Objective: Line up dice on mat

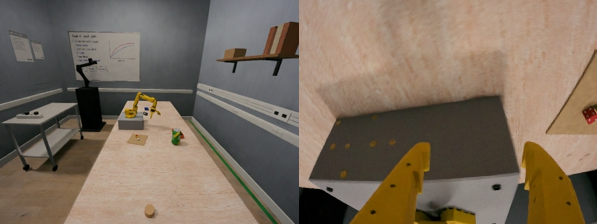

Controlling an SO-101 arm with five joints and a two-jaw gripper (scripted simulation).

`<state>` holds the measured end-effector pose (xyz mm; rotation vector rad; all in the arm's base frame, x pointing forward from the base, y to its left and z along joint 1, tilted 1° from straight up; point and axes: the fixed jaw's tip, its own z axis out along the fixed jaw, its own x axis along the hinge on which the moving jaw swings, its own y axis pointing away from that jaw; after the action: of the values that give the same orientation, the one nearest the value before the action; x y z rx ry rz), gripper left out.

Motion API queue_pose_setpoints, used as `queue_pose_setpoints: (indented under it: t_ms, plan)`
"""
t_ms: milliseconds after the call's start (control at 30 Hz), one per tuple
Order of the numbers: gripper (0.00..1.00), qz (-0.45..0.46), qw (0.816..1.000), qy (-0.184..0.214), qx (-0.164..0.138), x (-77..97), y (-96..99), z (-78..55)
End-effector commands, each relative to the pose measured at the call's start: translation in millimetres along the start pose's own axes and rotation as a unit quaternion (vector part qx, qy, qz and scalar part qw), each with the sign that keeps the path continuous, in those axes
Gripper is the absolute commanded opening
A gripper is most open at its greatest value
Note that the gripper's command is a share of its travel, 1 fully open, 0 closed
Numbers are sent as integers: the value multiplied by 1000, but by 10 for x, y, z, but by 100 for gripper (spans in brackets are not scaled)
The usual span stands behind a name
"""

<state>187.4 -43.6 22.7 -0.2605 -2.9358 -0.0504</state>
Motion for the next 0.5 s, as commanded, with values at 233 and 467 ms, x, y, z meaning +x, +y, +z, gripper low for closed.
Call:
queue_pose_setpoints:
  t_ms: [233, 467]
  plan:
    - [27, -74, 996, -56, 17, 285, 350, 46]
    - [27, -89, 994, -55, 19, 343, 396, 66]
